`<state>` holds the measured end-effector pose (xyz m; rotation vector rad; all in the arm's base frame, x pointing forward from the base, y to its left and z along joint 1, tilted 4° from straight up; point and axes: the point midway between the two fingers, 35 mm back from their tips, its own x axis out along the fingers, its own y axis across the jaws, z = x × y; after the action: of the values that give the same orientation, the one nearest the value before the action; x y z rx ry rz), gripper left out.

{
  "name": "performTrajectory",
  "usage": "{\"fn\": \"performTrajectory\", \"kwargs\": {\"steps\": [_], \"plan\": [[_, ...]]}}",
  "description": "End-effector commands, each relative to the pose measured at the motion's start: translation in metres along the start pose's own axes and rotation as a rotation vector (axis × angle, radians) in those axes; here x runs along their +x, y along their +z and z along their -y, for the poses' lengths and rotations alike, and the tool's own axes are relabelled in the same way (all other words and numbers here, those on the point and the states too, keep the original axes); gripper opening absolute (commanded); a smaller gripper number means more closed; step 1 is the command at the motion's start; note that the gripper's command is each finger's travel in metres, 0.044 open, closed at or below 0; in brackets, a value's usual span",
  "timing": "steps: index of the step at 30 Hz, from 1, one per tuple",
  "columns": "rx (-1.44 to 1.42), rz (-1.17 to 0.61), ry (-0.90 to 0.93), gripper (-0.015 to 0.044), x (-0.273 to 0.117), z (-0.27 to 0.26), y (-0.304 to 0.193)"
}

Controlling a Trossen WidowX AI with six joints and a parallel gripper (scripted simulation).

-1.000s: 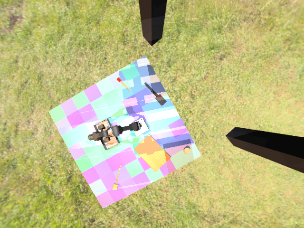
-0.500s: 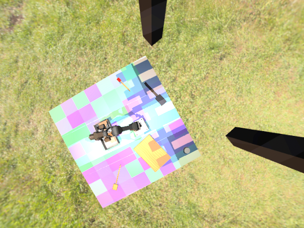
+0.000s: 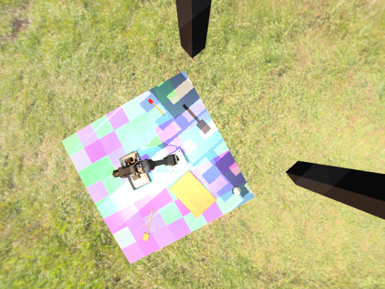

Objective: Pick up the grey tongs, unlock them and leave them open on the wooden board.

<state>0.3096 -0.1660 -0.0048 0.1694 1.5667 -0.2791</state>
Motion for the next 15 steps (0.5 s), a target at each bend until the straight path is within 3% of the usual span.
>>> {"fn": "performTrajectory", "kwargs": {"steps": [1,5,11,15], "plan": [[0.0,0.003,-0.003,0.0045,-0.001,0.001,0.001],[0.0,0.003,-0.003,0.0019,-0.001,0.001,0.001],[0.0,0.003,-0.003,-0.0139,-0.004,0.001,0.001],[-0.002,0.001,-0.004,-0.015,-0.038,0.001,0.004]]}}
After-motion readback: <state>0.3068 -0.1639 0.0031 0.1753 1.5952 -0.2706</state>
